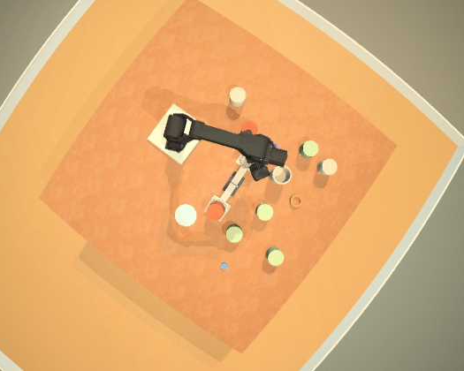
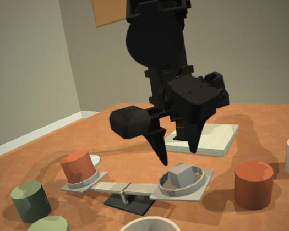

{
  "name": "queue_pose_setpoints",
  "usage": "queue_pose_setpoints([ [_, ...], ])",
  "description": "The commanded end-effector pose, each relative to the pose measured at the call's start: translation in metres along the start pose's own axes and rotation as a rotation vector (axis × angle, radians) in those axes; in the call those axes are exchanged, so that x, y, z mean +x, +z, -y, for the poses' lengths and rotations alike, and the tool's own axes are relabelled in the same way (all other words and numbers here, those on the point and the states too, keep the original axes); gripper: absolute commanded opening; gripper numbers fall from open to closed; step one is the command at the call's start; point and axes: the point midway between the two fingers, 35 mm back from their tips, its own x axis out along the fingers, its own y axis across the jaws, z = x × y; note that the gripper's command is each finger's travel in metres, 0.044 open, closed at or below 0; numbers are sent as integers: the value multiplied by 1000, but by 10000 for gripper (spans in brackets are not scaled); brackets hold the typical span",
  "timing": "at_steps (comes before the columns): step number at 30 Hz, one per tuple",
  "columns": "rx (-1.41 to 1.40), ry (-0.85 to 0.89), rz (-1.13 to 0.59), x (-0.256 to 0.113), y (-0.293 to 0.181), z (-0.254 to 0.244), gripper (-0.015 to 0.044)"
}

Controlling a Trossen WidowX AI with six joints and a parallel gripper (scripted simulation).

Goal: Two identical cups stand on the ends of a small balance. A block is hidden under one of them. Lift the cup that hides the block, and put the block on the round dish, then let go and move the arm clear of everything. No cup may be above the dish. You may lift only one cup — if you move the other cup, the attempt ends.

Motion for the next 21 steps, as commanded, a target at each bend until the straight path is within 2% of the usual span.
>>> queue_pose_setpoints([
  [1,-5,-1,-5,6,-1,0,260],
  [21,-5,-1,-5,38,-1,0,260],
])
